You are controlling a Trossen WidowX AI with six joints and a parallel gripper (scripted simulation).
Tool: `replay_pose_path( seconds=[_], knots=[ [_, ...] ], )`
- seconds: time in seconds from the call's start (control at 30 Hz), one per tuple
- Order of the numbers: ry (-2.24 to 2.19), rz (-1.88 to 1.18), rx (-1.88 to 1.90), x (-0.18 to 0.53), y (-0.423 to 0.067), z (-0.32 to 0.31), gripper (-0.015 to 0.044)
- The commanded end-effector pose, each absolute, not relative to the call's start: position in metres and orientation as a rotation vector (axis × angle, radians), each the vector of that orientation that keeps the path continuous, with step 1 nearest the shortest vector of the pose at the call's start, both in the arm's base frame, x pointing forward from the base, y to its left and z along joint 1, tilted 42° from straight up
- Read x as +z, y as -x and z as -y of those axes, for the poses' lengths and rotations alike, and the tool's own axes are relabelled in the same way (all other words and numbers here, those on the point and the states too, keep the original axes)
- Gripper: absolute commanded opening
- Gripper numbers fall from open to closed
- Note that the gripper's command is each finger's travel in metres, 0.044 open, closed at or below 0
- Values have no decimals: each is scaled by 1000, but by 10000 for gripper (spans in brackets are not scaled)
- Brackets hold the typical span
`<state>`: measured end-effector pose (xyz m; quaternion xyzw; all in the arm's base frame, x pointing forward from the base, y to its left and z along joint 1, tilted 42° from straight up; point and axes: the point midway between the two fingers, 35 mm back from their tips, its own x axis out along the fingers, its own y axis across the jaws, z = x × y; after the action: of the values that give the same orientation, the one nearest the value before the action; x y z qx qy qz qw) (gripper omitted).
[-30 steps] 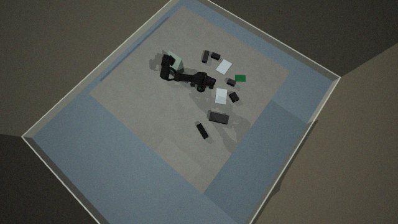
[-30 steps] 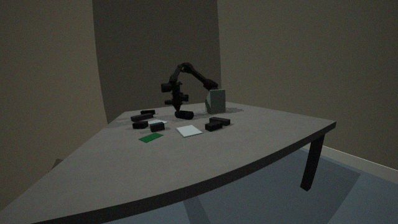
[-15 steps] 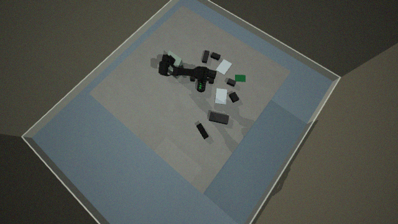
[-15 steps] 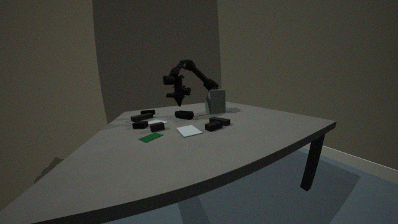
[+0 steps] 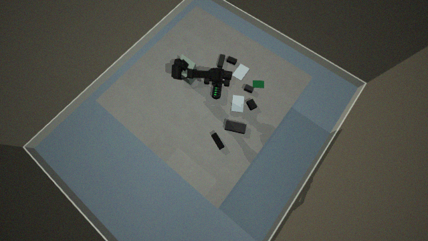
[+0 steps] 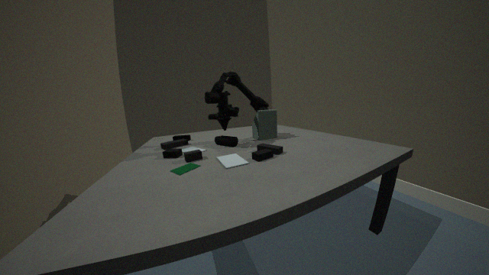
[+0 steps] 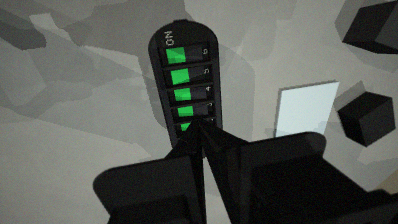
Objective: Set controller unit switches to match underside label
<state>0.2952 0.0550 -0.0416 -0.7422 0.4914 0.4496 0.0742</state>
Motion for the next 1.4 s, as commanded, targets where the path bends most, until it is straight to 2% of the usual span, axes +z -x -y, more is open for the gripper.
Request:
replay_pose_path(
  seconds=[0.0, 0.17, 0.37, 1.0, 1.17, 1.37],
  knots=[
    [2222, -1475, 1350, -43, -294, -55, 0],
    [2222, -1475, 1350, -44, -296, -56, 0],
    [2222, -1474, 1347, -77, -332, -59, 0],
    [2217, -1473, 1346, -78, -333, -59, 0],
    [2215, -1471, 1349, -43, -328, -91, 131],
    [2215, -1471, 1349, -41, -327, -92, 289]
  ],
)
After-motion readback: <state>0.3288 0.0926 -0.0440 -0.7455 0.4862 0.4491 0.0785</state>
